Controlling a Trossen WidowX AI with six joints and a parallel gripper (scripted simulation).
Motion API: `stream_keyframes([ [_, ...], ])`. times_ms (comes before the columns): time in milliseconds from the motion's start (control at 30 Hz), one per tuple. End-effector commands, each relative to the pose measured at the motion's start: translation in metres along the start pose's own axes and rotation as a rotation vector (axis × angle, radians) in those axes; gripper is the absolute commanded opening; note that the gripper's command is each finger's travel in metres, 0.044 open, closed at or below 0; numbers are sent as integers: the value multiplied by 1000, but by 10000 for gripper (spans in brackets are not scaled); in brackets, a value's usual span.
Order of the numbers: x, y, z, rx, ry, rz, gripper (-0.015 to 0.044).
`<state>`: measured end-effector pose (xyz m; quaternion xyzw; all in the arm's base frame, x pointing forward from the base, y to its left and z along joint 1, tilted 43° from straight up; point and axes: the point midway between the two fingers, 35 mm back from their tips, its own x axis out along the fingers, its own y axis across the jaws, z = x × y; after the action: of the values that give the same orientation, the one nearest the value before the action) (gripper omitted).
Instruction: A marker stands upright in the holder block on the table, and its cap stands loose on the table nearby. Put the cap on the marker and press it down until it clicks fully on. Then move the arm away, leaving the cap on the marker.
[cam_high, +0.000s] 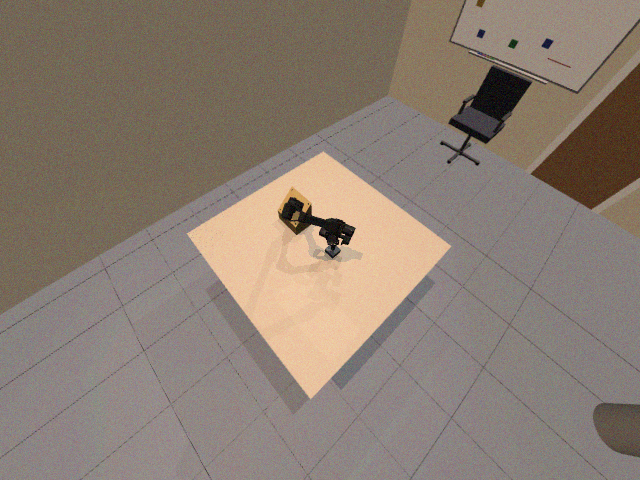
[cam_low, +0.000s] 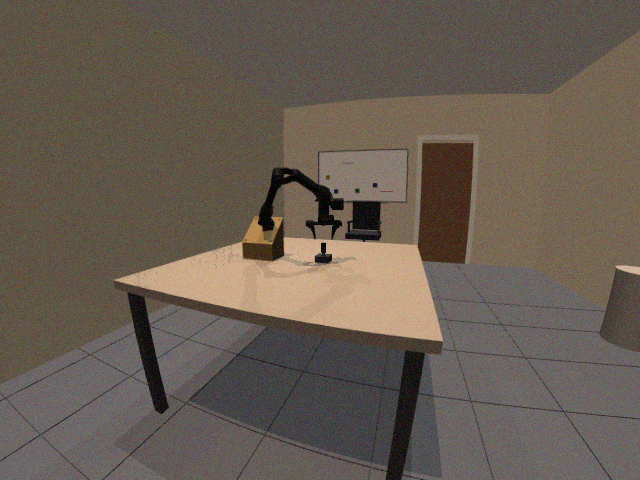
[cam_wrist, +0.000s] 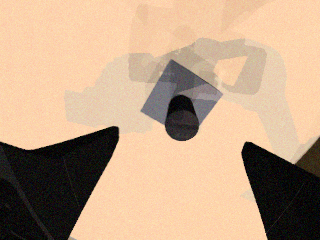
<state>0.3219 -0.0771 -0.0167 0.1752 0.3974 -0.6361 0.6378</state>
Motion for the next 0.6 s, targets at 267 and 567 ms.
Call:
stream_keyframes([
  [267,-17,0,2,-410,0,5,282],
  [567,-11,0,2,-1113,-4,3,46],
])
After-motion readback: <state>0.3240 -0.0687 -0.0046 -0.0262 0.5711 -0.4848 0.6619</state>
